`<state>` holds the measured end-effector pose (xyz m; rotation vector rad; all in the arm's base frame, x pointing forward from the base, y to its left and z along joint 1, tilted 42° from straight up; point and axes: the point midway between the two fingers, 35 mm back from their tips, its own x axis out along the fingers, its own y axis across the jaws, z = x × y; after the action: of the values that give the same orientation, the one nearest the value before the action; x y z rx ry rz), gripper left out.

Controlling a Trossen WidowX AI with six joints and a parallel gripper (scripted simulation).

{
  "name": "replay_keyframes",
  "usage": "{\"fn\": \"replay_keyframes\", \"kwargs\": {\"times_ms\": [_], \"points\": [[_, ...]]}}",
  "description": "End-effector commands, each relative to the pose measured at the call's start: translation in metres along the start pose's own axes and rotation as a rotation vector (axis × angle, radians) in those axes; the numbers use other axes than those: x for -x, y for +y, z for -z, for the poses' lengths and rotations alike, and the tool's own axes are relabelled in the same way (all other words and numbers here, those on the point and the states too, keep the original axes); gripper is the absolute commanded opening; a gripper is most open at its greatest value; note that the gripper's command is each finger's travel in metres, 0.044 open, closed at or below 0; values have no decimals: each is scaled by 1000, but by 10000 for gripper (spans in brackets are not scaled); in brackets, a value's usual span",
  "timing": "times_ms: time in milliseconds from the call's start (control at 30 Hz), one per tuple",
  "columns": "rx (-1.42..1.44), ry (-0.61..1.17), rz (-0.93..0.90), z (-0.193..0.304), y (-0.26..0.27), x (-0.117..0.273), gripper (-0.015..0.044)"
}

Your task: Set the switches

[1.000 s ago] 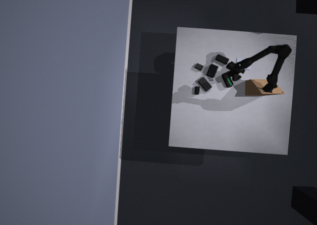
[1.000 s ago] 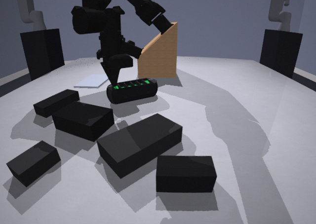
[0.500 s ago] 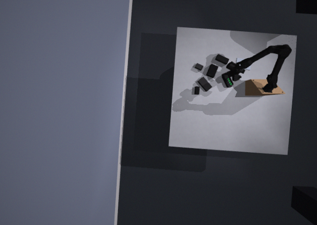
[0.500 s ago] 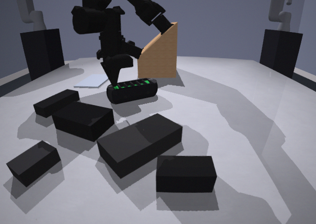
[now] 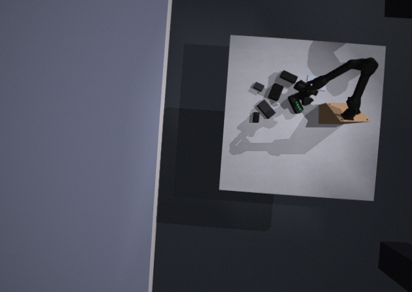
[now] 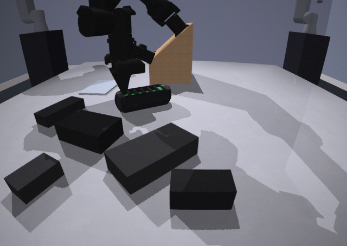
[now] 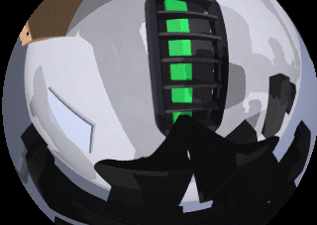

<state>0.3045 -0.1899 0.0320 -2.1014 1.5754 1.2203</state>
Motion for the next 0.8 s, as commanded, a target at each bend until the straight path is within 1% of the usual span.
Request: {"fn": "replay_keyframes", "kwargs": {"times_ms": [0,500,567,667,767], "points": [[-2,-6,-8,-1,2,-5,0],[-2,-6,-8,-1,2,-7,0],[0,-3,-1,0,-1,7,0],[-2,-7,-7,0,1,40,0],[-2,-7,-7,-1,1,42,0]]}}
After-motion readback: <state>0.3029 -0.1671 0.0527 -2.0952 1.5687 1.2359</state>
